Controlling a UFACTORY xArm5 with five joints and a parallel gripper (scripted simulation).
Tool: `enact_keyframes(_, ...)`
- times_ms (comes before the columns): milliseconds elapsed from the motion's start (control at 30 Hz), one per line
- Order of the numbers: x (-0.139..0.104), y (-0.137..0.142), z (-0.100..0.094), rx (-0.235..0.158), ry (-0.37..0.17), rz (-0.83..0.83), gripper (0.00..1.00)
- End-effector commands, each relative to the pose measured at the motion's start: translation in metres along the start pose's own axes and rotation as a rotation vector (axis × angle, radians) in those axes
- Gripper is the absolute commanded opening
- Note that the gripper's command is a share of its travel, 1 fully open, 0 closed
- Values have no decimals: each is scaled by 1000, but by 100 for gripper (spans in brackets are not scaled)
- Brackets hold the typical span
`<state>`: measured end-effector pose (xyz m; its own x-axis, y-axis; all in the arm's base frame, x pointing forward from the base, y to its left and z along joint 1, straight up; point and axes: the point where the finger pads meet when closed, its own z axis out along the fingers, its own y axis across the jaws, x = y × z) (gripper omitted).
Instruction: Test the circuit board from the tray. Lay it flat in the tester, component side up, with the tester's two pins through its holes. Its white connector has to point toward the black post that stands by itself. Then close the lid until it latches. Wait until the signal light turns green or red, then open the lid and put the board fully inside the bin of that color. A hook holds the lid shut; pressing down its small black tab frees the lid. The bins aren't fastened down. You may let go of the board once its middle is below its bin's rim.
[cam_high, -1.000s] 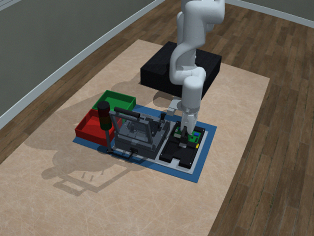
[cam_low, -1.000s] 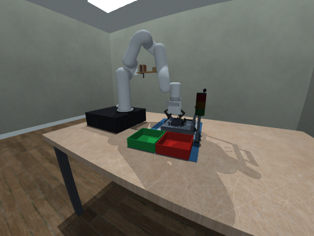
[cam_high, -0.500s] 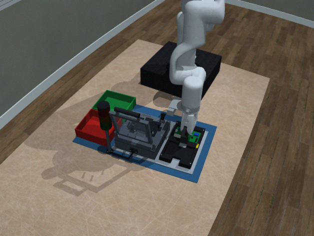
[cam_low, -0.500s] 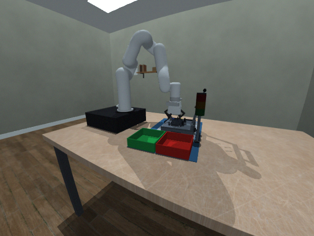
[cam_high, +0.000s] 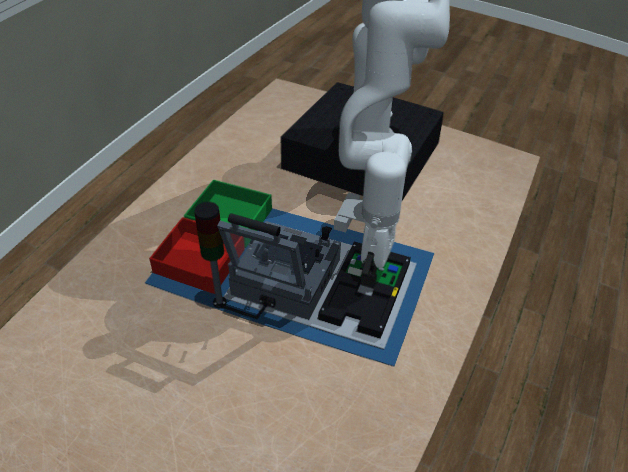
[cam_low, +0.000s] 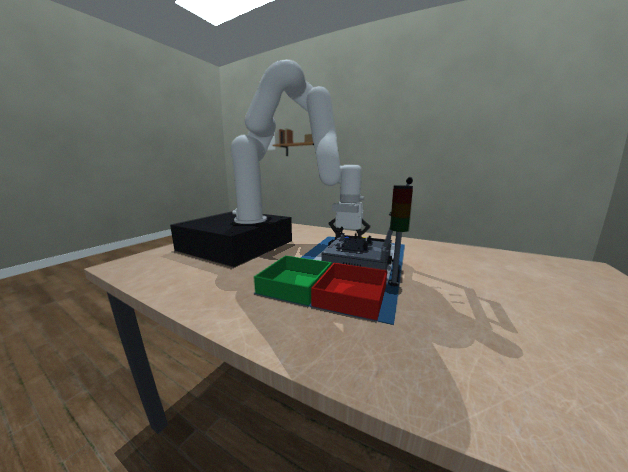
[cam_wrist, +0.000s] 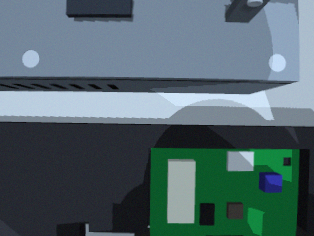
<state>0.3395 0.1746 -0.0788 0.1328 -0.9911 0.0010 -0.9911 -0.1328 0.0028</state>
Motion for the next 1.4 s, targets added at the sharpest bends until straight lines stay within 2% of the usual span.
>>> enact_keyframes(0,0,-1,-1,3,-1,0,79)
enact_keyframes(1100,0,-1,-1,3,-1,0,79)
enact_keyframes(1367,0,-1,-6,3,-1,0,79)
